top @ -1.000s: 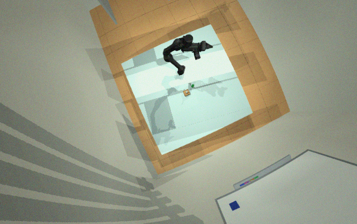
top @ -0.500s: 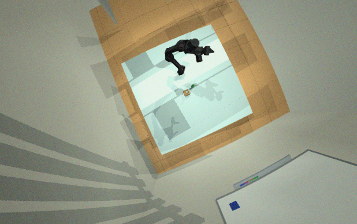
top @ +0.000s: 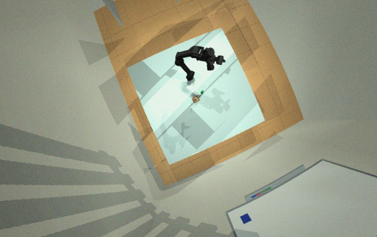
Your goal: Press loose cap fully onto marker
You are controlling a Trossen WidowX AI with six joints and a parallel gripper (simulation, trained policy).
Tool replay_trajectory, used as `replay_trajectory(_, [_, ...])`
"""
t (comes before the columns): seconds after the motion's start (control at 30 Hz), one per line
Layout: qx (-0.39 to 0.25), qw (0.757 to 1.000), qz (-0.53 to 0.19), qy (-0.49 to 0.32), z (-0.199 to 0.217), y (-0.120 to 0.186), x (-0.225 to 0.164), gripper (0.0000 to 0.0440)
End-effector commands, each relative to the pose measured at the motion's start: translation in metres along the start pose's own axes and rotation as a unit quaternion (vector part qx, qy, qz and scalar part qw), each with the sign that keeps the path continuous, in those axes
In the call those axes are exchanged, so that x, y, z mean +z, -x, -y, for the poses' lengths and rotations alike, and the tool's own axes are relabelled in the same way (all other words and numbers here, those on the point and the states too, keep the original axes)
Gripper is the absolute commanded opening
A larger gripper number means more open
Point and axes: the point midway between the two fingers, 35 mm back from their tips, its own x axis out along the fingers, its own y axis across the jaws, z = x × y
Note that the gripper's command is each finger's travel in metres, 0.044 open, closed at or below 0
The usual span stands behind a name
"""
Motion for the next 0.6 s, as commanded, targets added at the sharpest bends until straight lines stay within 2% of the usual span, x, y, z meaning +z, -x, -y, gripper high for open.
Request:
replay_trajectory(0.0, [-0.019,1.0,0.006,-0.004,0.005,-0.007,0.006,0.0324])
replay_trajectory(0.57, [-0.093,0.994,0.042,-0.025,0.024,-0.032,0.037,0.0325])
